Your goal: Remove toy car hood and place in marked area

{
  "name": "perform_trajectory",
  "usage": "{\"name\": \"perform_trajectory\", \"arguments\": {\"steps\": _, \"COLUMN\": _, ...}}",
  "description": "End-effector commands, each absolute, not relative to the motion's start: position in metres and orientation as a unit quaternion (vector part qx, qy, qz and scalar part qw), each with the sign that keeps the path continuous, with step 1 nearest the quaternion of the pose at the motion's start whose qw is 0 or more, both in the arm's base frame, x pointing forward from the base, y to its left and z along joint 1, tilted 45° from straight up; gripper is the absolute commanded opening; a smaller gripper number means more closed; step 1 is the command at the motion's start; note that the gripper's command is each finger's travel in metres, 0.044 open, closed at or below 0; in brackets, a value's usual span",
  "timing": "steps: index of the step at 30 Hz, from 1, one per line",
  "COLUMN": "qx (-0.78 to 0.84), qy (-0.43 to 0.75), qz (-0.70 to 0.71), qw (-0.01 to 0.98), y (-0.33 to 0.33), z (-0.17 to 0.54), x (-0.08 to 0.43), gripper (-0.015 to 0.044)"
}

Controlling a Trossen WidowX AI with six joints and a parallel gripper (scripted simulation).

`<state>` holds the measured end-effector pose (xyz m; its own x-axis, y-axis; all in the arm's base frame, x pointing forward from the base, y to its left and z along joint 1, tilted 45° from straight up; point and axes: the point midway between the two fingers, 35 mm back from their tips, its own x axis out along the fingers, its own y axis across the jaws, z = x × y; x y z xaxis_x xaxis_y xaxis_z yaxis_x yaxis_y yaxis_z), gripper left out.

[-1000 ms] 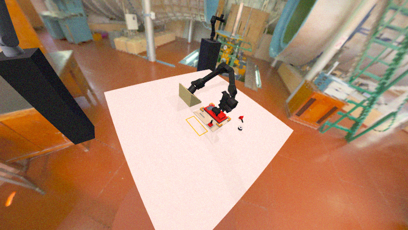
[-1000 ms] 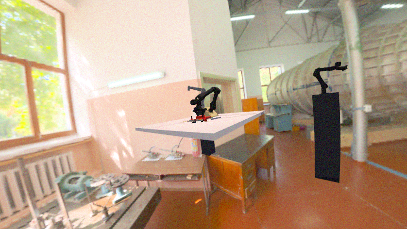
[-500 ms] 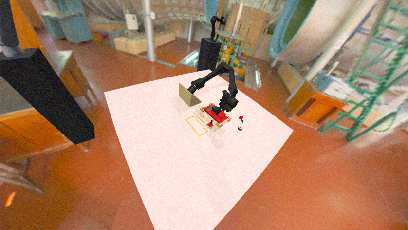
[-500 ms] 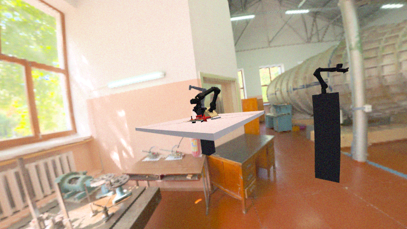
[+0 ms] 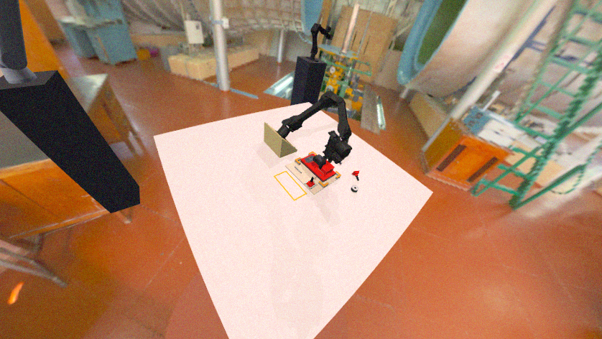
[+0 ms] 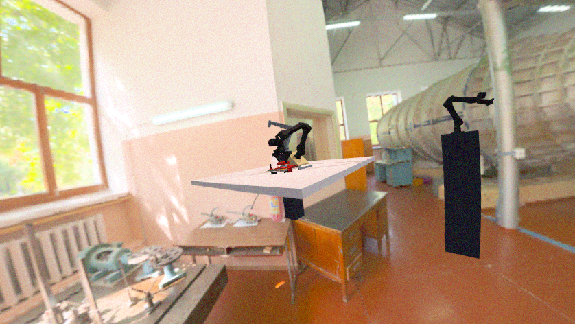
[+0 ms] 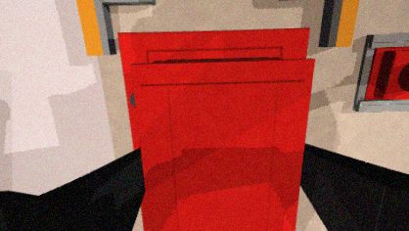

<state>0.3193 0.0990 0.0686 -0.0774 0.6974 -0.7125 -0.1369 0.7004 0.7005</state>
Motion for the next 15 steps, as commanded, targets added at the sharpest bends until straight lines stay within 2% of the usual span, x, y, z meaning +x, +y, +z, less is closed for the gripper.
{"name": "perform_trajectory", "arguments": {"steps": 1, "qx": 0.209, "qy": 0.655, "qz": 0.324, "qw": 0.65, "y": 0.096, "z": 0.073, "x": 0.323, "gripper": 0.0}}
{"name": "perform_trajectory", "arguments": {"steps": 15, "qx": 0.208, "qy": 0.655, "qz": 0.323, "qw": 0.65, "y": 0.072, "z": 0.097, "x": 0.326, "gripper": 0.0}}
